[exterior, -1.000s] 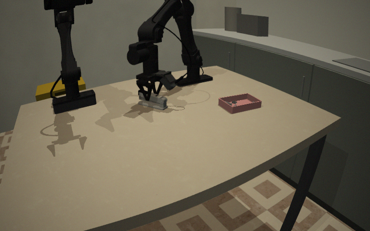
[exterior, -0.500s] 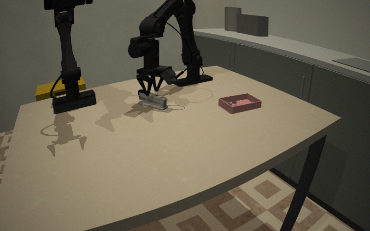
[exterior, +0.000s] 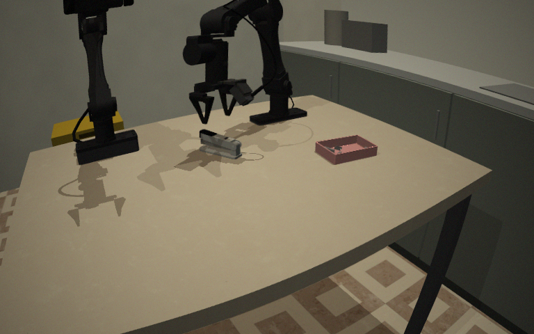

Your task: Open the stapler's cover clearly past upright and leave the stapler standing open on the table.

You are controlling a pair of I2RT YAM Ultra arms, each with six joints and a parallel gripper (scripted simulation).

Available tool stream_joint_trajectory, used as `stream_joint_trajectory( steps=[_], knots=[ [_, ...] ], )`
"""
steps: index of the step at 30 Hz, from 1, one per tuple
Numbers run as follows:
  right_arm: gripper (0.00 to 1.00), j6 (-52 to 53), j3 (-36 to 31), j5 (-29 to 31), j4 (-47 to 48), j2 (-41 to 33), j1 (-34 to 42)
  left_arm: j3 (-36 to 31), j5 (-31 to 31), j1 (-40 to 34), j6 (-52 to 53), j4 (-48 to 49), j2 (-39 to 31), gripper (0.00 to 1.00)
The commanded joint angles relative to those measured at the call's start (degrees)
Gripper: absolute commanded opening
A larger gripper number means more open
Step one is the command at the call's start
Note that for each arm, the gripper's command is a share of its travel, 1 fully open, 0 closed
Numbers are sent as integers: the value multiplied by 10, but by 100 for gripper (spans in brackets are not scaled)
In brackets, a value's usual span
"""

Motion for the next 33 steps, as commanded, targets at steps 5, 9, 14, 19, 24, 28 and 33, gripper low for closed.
stream_joint_trajectory(
  steps=[5,9,14,19,24,28,33],
  knots=[
    [100,6,-3,-8,2,-3,-2,17,-10,-5,-5,-31,17,100],
    [100,6,-3,-8,2,-3,-2,16,-26,-7,31,-8,10,100],
    [100,6,-3,-8,2,-3,-2,-24,-79,-30,127,37,-29,100],
    [100,6,-3,-8,2,-3,-2,-77,-117,-51,218,92,-75,100],
    [100,6,-3,-8,2,-3,-2,-117,-135,-58,284,138,-109,100],
    [100,6,-3,-8,2,-3,-2,-172,-156,-74,376,194,-155,100],
    [100,6,-3,-8,2,-3,-2,-235,-160,-80,479,260,-209,100]
  ],
)
